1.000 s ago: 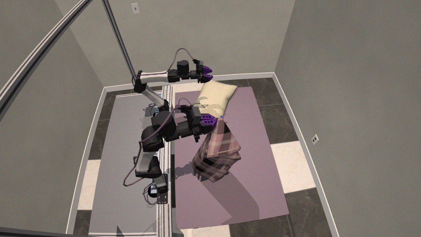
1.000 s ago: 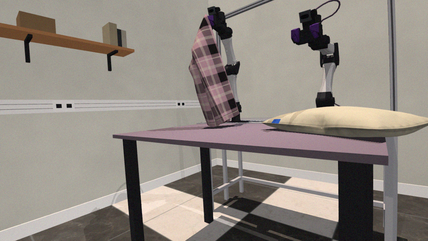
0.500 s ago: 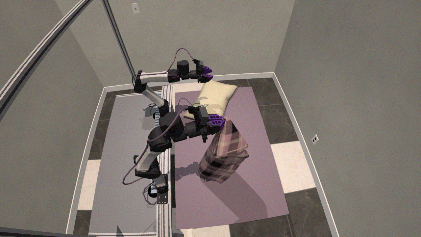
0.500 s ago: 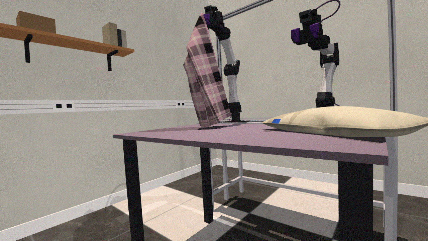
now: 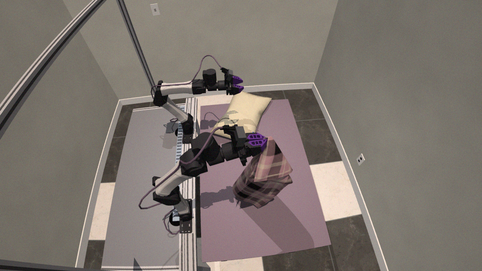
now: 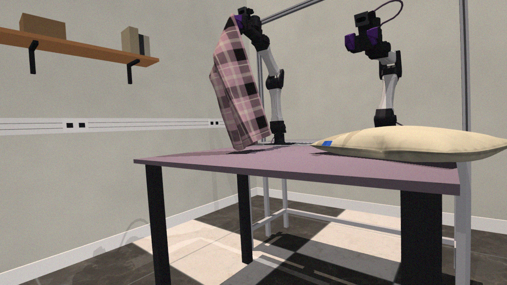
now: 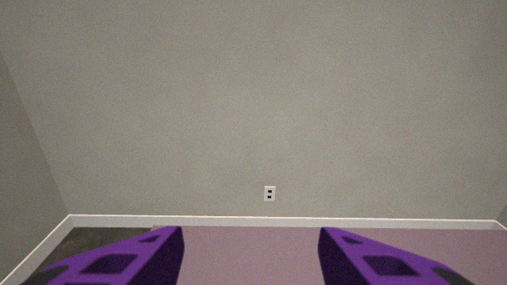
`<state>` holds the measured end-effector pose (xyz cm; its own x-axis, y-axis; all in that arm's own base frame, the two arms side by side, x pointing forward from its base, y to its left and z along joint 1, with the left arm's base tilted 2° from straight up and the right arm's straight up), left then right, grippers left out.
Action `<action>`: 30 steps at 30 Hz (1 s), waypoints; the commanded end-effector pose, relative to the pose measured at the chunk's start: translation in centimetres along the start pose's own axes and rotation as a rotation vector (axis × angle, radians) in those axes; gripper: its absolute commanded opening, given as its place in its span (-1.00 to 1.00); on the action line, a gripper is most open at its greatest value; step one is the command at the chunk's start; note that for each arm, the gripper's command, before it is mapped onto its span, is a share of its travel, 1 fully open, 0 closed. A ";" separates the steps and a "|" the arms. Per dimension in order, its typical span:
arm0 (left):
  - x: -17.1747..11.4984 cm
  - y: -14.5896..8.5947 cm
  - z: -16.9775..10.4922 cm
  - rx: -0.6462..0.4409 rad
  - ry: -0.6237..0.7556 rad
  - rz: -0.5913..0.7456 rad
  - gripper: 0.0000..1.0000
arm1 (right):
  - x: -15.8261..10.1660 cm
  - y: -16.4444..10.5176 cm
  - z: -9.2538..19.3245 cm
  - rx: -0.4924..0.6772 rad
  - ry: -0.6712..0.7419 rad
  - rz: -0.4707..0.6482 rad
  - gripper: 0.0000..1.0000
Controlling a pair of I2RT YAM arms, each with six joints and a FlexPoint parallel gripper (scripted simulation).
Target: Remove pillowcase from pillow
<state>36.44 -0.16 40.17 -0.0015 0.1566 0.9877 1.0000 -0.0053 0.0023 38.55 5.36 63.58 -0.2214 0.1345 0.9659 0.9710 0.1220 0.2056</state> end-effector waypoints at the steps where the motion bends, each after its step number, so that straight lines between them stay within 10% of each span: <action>1: -0.3 0.0 -0.3 -0.013 -0.005 0.003 0.20 | 3.5 -0.7 -1.0 -0.033 -0.003 -0.189 -1.00; 18: -0.3 0.0 -0.3 -0.013 -0.005 0.003 0.20 | 1.8 0.0 -3.0 -0.113 -0.035 -0.361 -1.00; 23: -0.3 0.0 -0.3 -0.013 -0.005 0.003 0.20 | -3.0 2.8 -2.8 -0.101 -0.033 -0.223 -1.00; 30: -0.3 0.0 -0.3 -0.013 -0.005 0.003 0.20 | -1.4 1.4 -2.6 -0.097 -0.035 -0.258 -1.00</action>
<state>36.44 -0.16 40.17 -0.0015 0.1566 0.9877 1.0000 -0.0053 0.0023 41.73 2.58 61.85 -0.4220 0.1400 0.8957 0.9065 0.0506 0.4192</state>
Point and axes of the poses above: on each arm, the point where the finger pads meet when closed, its own y axis out along the fingers, its own z axis across the jaws, x = y × z, the point moved 1 cm from there along -y, back along the fingers, and after that the axes turned 9 degrees about -y, right-handed, at the moved point
